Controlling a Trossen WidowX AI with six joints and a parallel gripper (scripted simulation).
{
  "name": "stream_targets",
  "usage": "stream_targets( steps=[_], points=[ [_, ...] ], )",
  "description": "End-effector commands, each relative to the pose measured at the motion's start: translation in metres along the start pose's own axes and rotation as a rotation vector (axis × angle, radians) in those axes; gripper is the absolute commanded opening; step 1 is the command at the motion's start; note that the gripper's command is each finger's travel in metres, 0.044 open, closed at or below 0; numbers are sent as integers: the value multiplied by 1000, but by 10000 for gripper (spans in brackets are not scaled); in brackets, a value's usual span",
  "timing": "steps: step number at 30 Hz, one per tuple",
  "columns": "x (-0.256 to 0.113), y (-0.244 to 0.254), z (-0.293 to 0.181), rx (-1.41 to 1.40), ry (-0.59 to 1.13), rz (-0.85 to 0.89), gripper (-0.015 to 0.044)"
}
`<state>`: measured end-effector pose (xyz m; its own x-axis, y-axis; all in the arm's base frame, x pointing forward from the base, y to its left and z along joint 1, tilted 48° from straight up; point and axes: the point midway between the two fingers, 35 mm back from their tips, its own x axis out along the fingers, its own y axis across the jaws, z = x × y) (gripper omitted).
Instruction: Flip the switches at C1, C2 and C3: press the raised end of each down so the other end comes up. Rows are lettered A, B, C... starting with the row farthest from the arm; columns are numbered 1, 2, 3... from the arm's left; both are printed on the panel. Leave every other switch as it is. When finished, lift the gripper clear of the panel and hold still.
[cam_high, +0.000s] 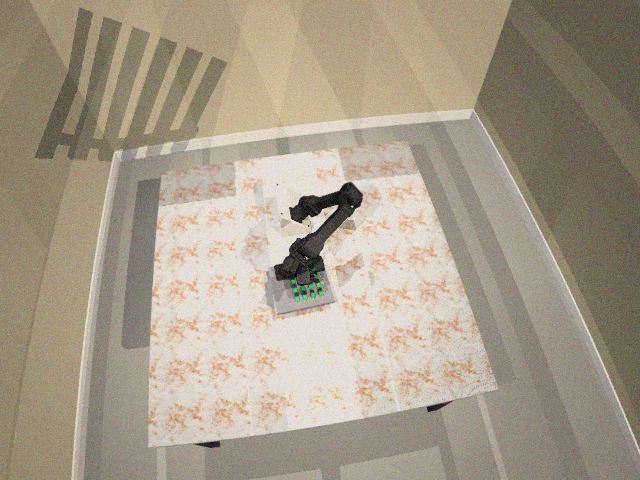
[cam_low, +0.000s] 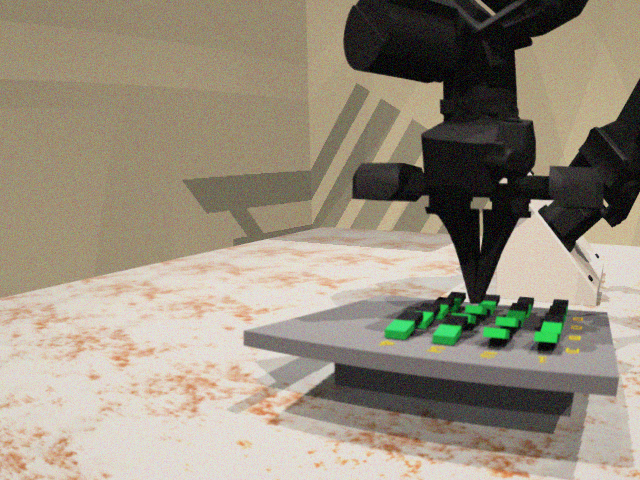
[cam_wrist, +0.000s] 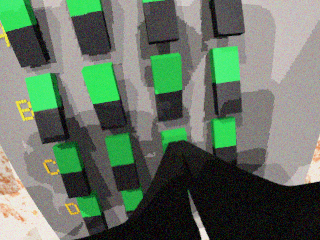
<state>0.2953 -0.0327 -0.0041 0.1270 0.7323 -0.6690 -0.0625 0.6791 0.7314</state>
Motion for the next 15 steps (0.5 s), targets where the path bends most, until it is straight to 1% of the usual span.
stream_targets(
  steps=[1,15],
  points=[
    [0,0,0,5,-3,3,0],
    [2,0,0,5,-3,3,0]
  ],
)
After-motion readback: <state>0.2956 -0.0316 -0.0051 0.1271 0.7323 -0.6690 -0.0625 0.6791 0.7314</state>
